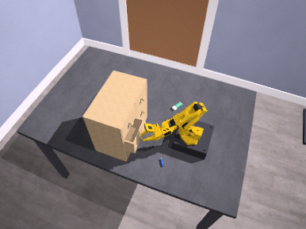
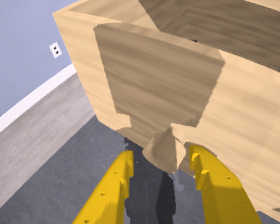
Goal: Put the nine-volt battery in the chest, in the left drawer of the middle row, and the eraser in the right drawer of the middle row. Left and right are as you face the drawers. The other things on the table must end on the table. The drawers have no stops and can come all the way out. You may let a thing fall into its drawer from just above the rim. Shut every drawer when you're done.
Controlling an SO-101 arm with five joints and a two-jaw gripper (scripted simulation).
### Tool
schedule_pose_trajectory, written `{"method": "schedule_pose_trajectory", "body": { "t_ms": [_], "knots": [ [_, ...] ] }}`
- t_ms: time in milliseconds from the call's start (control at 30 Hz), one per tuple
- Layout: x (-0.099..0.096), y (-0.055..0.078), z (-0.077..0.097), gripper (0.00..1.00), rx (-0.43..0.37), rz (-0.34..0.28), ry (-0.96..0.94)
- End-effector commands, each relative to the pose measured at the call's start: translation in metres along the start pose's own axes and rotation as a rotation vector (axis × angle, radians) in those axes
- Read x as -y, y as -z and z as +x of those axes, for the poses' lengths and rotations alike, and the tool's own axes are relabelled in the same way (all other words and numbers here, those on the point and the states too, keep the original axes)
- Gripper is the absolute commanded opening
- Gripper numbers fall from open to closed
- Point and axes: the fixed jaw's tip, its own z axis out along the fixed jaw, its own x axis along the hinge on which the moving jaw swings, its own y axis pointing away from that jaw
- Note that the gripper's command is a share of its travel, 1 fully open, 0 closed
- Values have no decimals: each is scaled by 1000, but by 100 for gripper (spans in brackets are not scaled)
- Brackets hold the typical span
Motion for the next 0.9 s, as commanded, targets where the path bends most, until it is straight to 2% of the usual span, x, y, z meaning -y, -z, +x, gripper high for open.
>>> {"method": "schedule_pose_trajectory", "body": {
  "t_ms": [0,733,867],
  "knots": [
    [5,-2,-8,14,32,20,-10],
    [5,-2,-8,0,32,20,-10],
    [5,-2,-8,0,32,20,-10]
  ]
}}
